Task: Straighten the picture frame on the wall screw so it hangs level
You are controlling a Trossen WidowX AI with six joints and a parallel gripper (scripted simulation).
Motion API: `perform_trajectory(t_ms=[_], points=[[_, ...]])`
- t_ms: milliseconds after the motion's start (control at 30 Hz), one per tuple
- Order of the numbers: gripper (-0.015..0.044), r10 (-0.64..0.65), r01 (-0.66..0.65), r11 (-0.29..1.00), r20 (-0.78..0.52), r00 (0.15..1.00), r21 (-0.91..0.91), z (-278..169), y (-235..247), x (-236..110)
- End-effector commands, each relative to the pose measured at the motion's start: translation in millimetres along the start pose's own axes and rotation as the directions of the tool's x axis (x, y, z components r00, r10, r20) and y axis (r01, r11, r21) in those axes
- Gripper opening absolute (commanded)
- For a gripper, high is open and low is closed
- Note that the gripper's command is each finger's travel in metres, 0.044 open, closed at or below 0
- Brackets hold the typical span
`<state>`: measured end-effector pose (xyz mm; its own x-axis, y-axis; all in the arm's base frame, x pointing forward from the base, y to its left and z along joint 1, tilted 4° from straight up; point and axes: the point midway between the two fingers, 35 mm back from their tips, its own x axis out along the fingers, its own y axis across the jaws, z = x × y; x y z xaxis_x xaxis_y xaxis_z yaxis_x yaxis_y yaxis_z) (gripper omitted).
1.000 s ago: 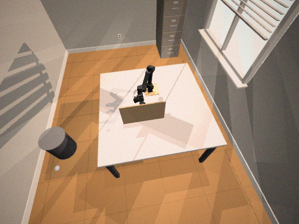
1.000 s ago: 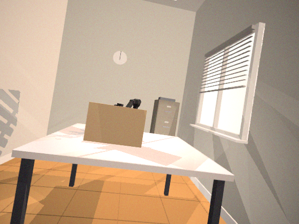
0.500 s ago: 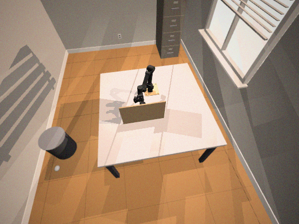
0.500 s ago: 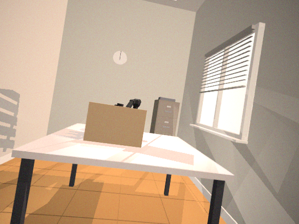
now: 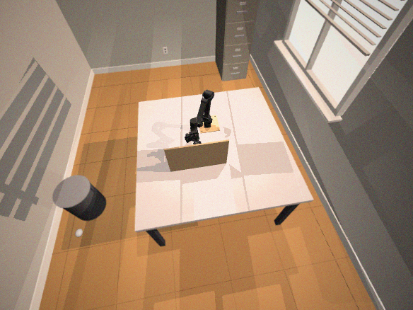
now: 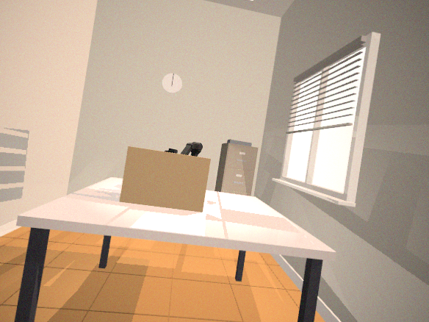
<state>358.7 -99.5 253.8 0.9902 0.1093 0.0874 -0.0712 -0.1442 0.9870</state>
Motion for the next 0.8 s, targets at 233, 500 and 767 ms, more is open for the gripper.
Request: perform_trajectory(t_ms=[233, 500, 767], points=[[0.0000, 0.011, -0.011, 1.000, -0.001, 1.000, -0.010, -2.7, 3.0, -0.6], [0.0000, 0.011, -0.011, 1.000, -0.001, 1.000, -0.010, -2.1, 1.6, -0.6], [0.0000, 0.010, -0.011, 1.000, -0.001, 1.000, -0.010, -1.6, 2.0, -0.6]])
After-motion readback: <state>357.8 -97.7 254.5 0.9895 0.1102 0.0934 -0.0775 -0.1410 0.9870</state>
